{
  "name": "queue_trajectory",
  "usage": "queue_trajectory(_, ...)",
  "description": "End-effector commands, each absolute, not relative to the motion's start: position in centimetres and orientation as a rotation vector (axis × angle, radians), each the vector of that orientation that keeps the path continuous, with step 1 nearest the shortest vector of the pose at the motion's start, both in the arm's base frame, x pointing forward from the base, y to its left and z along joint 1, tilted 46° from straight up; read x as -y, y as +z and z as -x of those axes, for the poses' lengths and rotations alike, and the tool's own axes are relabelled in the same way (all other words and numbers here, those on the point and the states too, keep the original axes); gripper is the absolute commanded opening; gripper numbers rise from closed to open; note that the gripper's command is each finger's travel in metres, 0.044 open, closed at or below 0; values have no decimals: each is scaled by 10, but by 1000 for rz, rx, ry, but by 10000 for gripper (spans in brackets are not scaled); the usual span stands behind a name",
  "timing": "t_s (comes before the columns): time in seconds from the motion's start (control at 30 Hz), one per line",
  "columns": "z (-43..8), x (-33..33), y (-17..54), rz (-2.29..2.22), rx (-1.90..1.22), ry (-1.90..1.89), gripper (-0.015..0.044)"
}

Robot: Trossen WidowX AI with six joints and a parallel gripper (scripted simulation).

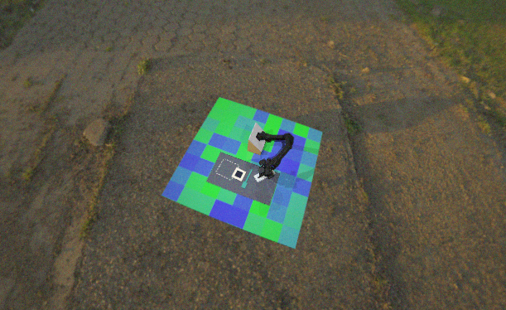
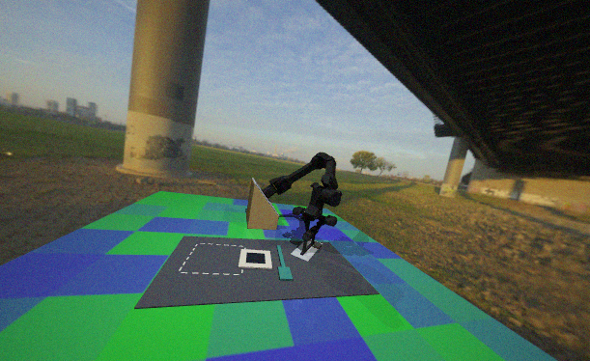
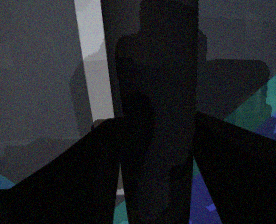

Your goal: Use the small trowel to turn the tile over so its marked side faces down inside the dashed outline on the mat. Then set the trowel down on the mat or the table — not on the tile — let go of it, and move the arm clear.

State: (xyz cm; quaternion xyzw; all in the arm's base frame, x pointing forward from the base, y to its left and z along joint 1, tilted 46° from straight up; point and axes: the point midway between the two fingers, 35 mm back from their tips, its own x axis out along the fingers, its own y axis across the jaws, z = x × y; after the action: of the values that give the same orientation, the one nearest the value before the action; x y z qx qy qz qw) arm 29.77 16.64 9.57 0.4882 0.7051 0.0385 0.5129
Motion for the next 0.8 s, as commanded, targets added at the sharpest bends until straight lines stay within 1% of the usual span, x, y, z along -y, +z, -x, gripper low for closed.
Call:
queue_trajectory(0.0, -298, -166, 95, -1174, -1694, 89, 130)
queue_trajectory(0.5, -298, -166, 95, -1170, -1693, 93, 130)
queue_trajectory(0.77, -298, -166, 95, -1007, -1638, 271, 130)
